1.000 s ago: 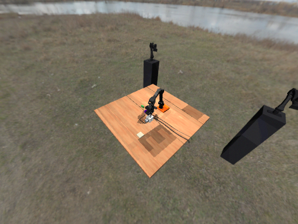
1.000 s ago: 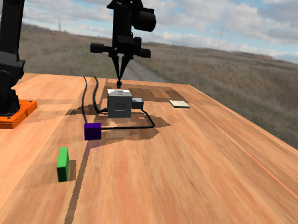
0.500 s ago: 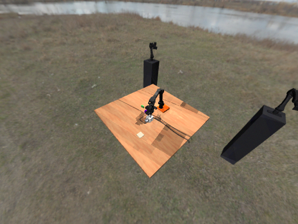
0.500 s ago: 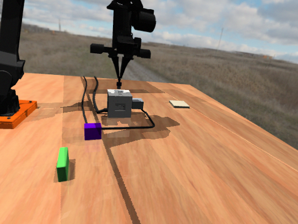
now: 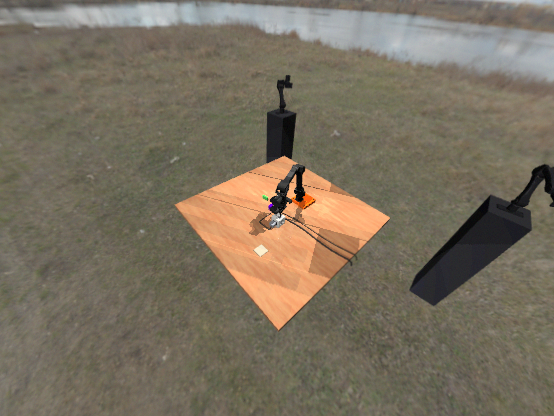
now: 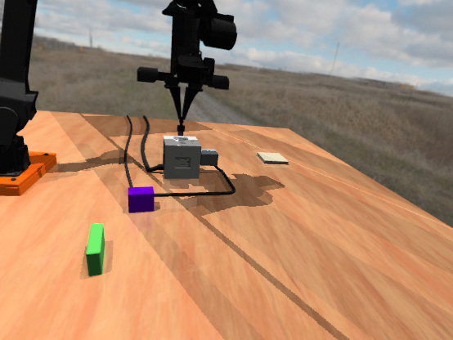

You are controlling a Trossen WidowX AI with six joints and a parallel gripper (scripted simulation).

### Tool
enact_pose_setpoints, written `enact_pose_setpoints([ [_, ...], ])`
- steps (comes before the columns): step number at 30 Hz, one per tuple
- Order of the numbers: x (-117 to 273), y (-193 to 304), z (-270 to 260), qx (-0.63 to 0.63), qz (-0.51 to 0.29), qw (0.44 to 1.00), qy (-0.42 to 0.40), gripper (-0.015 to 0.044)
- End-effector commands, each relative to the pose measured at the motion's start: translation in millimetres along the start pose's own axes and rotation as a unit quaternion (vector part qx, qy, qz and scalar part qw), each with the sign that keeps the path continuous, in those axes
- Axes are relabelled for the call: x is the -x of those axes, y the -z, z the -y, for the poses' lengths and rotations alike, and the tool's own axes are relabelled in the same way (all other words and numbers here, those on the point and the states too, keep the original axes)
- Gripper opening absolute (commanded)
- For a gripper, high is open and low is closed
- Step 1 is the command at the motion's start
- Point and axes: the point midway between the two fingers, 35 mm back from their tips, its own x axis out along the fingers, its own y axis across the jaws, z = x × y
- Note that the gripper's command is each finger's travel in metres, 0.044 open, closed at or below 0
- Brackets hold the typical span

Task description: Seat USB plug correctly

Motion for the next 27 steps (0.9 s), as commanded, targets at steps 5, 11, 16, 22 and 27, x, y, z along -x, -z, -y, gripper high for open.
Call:
enact_pose_setpoints([
  [5, -1.0, -0.3, -0.6, -0.002, 0.001, 1.0, -0.002, 0.0],
  [11, -1.8, -0.2, -0.6, -0.002, 0.001, 1.0, -0.002, 0.0],
  [16, -2.4, -0.2, -0.6, -0.002, 0.001, 1.0, -0.002, 0.0],
  [22, -3.1, -0.2, -0.6, -0.002, 0.001, 1.0, -0.002, 0.0],
  [27, -3.7, -0.2, -0.6, -0.002, 0.001, 1.0, -0.002, 0.0],
])
